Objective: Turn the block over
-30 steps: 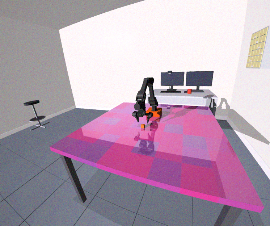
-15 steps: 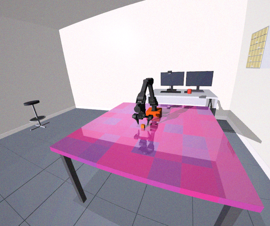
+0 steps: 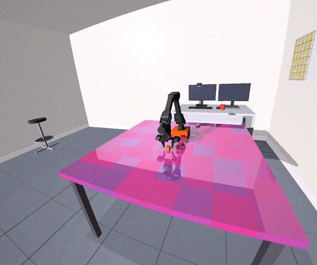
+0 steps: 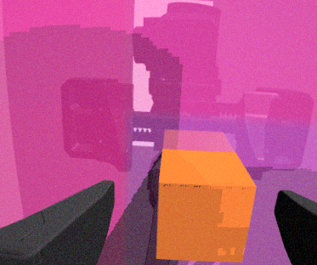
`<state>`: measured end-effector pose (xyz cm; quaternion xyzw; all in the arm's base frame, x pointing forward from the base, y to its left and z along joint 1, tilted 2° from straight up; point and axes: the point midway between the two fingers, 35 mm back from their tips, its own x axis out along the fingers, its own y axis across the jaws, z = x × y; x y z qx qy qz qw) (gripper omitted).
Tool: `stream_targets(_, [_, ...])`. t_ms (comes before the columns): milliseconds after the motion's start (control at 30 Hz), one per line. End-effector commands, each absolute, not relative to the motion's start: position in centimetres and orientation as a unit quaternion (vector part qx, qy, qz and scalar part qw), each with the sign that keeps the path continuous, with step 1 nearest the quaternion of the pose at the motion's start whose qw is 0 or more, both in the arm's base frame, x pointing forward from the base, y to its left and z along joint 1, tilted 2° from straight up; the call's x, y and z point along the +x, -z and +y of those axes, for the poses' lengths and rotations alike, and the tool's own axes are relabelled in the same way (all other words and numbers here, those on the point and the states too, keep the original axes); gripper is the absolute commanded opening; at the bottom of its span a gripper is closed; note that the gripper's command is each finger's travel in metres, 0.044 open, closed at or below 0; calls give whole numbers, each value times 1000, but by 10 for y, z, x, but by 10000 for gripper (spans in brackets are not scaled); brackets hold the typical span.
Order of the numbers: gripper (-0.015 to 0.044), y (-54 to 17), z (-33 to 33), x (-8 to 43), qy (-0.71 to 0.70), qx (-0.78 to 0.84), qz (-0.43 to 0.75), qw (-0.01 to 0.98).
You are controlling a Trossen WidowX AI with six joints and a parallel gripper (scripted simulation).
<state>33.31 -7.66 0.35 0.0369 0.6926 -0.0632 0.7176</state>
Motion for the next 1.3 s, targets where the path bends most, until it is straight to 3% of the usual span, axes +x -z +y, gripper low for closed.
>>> stream_targets(0, [204, -2, -77, 332, 63, 35, 694, 717])
stream_targets(100, [125, -2, -77, 332, 63, 35, 694, 717])
stream_targets(633, [0, -3, -77, 332, 63, 35, 694, 717])
stream_targets(833, [0, -32, -76, 332, 63, 35, 693, 717])
stream_targets(1267, [0, -25, -76, 333, 65, 33, 642, 763])
